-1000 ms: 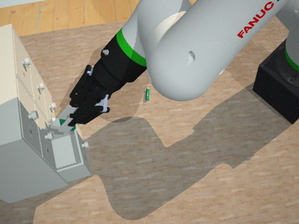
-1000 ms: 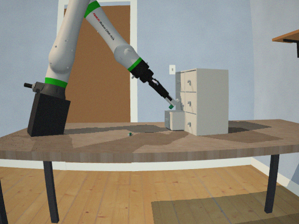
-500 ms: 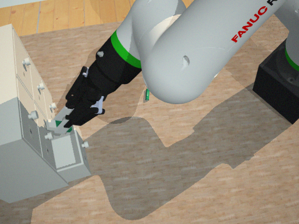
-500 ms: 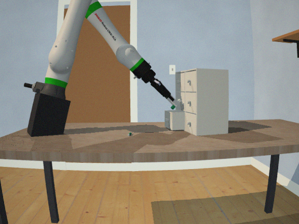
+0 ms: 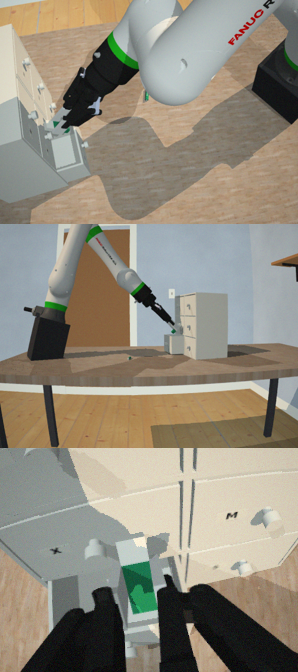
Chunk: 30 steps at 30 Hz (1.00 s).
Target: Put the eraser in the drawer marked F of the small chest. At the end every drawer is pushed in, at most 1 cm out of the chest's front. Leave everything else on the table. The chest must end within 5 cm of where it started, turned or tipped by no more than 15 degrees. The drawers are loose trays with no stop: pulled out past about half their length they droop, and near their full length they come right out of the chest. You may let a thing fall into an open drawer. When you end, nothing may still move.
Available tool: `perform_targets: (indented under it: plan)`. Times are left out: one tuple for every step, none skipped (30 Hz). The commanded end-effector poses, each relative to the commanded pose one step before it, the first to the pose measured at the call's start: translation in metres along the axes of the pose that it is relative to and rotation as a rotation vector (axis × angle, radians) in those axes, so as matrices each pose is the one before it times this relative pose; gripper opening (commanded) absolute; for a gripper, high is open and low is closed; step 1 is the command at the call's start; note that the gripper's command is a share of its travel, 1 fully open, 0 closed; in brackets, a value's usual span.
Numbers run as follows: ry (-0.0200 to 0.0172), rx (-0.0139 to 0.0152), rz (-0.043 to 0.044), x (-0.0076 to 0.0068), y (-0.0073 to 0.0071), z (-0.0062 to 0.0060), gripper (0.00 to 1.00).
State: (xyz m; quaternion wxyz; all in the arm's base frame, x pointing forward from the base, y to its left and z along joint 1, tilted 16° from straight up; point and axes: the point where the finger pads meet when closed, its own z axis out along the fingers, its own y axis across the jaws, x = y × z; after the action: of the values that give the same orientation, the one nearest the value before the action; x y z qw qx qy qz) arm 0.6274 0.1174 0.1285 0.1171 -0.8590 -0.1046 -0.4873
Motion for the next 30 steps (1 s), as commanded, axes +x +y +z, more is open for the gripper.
perform_targets:
  plan:
    - [0.00058,0.00126,0.00001,0.00083,0.00026,0.00089,0.11]
    - [0.00000,0.00000,0.00000,0.00000,0.00000,0.00000,0.11]
    - [0.00000,0.00000,0.00000,0.00000,0.00000,0.00000,0.11]
    - [0.00000,0.00000,0.00000,0.00000,0.00000,0.00000,0.11]
    - [0.00000,0.00000,0.00000,0.00000,0.00000,0.00000,0.11]
    - [0.00000,0.00000,0.00000,0.00000,0.00000,0.00000,0.11]
    - [0.00000,0.00000,0.00000,0.00000,0.00000,0.00000,0.11]
    - [0.00000,0.00000,0.00000,-0.00001,0.00000,-0.00002,0.11]
    - [0.00000,0.00000,0.00000,-0.00008,-0.00001,-0.00013,0.11]
    - [0.00000,0.00000,0.00000,-0.00018,-0.00002,-0.00028,0.11]
    - [0.00000,0.00000,0.00000,-0.00028,-0.00003,-0.00042,0.11]
    - [0.00000,0.00000,0.00000,-0.00035,-0.00003,-0.00052,0.11]
    - [0.00000,0.00000,0.00000,-0.00037,-0.00004,-0.00055,0.11]
    - [0.00000,0.00000,0.00000,-0.00035,-0.00003,-0.00052,0.11]
    - [0.00000,0.00000,0.00000,-0.00028,-0.00003,-0.00042,0.11]
    - [0.00000,0.00000,0.00000,-0.00019,-0.00002,-0.00027,0.11]
    - [0.00000,0.00000,0.00000,-0.00008,-0.00001,-0.00013,0.11]
    - [0.00000,0.00000,0.00000,-0.00001,0.00000,-0.00002,0.11]
    - [0.00000,0.00000,0.00000,0.00000,0.00000,0.00000,0.11]
    - [0.00000,0.00000,0.00000,0.00000,0.00000,0.00000,0.11]
    - [0.00000,0.00000,0.00000,0.00000,0.00000,0.00000,0.11]
    - [0.00000,0.00000,0.00000,0.00000,0.00000,0.00000,0.11]
    - [0.00000,0.00000,0.00000,0.00000,0.00000,0.00000,0.11]
    - [0.00000,0.00000,0.00000,0.00000,0.00000,0.00000,0.11]
    - [0.00000,0.00000,0.00000,0.00000,0.00000,0.00000,0.11]
    - [0.00000,0.00000,0.00000,0.00000,0.00000,0.00000,0.11]
    - [0.00000,0.00000,0.00000,0.00000,0.00000,0.00000,0.11]
    - [0.00000,0.00000,0.00000,0.00000,0.00000,0.00000,0.11]
    - [0.00000,0.00000,0.00000,0.00000,0.00000,0.00000,0.11]
    - [0.00000,0.00000,0.00000,0.00000,0.00000,0.00000,0.14]
